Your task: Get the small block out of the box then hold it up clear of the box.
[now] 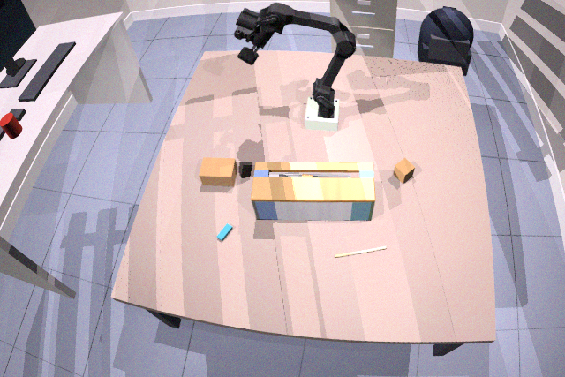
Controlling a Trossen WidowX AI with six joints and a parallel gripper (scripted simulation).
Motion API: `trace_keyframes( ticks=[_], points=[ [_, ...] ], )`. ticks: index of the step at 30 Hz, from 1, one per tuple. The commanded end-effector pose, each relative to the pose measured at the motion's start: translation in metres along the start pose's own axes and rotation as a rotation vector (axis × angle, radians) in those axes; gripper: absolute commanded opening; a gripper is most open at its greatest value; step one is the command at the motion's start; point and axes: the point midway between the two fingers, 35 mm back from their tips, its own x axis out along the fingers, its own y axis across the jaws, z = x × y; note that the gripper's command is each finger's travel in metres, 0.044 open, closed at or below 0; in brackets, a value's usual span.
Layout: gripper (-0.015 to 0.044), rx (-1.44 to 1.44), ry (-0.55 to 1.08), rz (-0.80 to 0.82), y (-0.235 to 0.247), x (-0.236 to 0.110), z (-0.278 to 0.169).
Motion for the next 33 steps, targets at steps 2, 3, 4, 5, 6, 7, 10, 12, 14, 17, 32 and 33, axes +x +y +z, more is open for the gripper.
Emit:
trace_keyframes(
  ticks=[2,3,4,5,6,7,10,12,14,17,32,33],
  points=[
    [0.04,-0.064,0.113,0.205,0.085,0.002,-0.015],
    [0.04,-0.079,0.141,0.239,0.101,0.001,-0.021],
    [0.04,-0.094,0.174,0.269,0.117,0.0,-0.028],
    [0.04,-0.108,0.208,0.296,0.132,-0.001,-0.036],
    [0.04,-0.123,0.243,0.321,0.147,-0.003,-0.045],
    [0.04,-0.137,0.282,0.341,0.161,-0.005,-0.054],
    [0.04,-0.215,0.381,0.384,0.199,-0.012,-0.086],
    [0.04,-0.266,0.445,0.401,0.221,-0.018,-0.109],
    [0.04,-0.297,0.51,0.407,0.237,-0.024,-0.131],
    [0.04,-0.323,0.621,0.397,0.259,-0.036,-0.167],
    [0.04,-0.369,0.893,0.266,0.291,-0.068,-0.267],
    [0.04,-0.369,0.893,0.266,0.291,-0.067,-0.268]
  ],
)
